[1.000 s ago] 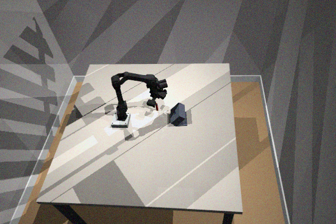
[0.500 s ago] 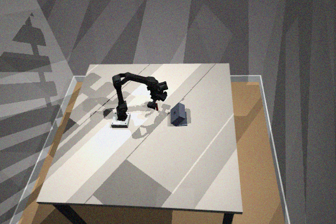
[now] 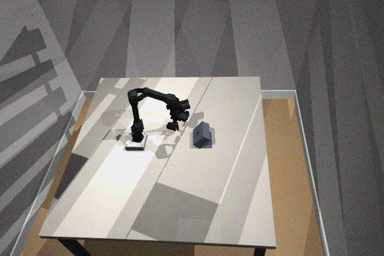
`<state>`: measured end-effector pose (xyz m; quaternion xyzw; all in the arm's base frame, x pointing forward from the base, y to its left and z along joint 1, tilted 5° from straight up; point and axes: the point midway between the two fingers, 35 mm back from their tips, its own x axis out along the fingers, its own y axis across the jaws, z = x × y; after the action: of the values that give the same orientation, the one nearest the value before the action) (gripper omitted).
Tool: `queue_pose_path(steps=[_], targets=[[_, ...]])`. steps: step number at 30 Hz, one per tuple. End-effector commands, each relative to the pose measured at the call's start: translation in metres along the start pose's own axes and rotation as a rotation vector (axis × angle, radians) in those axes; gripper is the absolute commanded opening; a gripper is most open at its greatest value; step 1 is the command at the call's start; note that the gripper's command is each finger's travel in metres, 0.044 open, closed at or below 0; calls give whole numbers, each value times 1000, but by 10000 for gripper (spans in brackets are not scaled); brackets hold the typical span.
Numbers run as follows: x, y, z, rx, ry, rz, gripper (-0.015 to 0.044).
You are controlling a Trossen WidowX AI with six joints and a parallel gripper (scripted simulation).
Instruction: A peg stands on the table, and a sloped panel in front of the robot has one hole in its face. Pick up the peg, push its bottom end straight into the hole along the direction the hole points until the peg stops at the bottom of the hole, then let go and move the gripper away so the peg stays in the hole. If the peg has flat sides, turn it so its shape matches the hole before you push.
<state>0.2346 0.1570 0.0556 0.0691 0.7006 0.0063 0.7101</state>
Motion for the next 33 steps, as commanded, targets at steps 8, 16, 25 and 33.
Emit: queue_pose_path(steps=[8, 16, 25, 33], targets=[[0, 0, 0, 0, 1, 0, 256], [0, 0, 0, 0, 1, 0, 46], [0, 0, 0, 0, 1, 0, 0], [-20, 1, 2, 1, 1, -2, 0]])
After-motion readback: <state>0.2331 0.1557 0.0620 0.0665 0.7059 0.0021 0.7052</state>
